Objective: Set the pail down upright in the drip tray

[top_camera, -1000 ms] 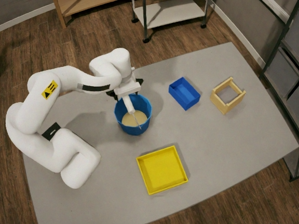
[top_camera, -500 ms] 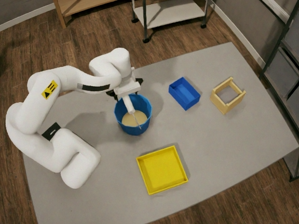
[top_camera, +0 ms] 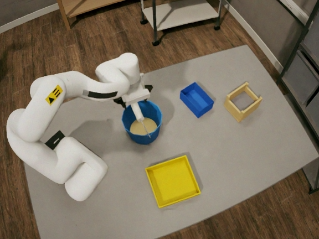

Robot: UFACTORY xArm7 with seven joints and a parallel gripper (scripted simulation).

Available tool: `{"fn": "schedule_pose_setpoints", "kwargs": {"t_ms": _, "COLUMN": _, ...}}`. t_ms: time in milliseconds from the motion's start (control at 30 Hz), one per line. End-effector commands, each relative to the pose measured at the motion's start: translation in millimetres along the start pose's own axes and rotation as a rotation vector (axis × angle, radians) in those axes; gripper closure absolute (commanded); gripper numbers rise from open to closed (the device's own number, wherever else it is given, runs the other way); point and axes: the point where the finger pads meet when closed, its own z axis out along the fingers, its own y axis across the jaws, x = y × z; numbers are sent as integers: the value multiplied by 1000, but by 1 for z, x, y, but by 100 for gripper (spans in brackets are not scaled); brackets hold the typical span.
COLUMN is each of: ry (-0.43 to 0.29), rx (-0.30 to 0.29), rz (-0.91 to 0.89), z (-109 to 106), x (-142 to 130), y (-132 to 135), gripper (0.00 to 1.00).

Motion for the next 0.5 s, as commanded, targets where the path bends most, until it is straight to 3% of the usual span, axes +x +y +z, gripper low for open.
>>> {"fn": "schedule_pose_setpoints", "kwargs": {"t_ms": 0, "ry": -4, "rx": 4, "rz": -1, "z": 4, "x": -1, "y": -1, "gripper": 0}}
{"fn": "schedule_pose_setpoints", "kwargs": {"t_ms": 467, "ry": -4, "rx": 4, "rz": -1, "z": 34, "x": -1, "y": -2, "gripper": 0}}
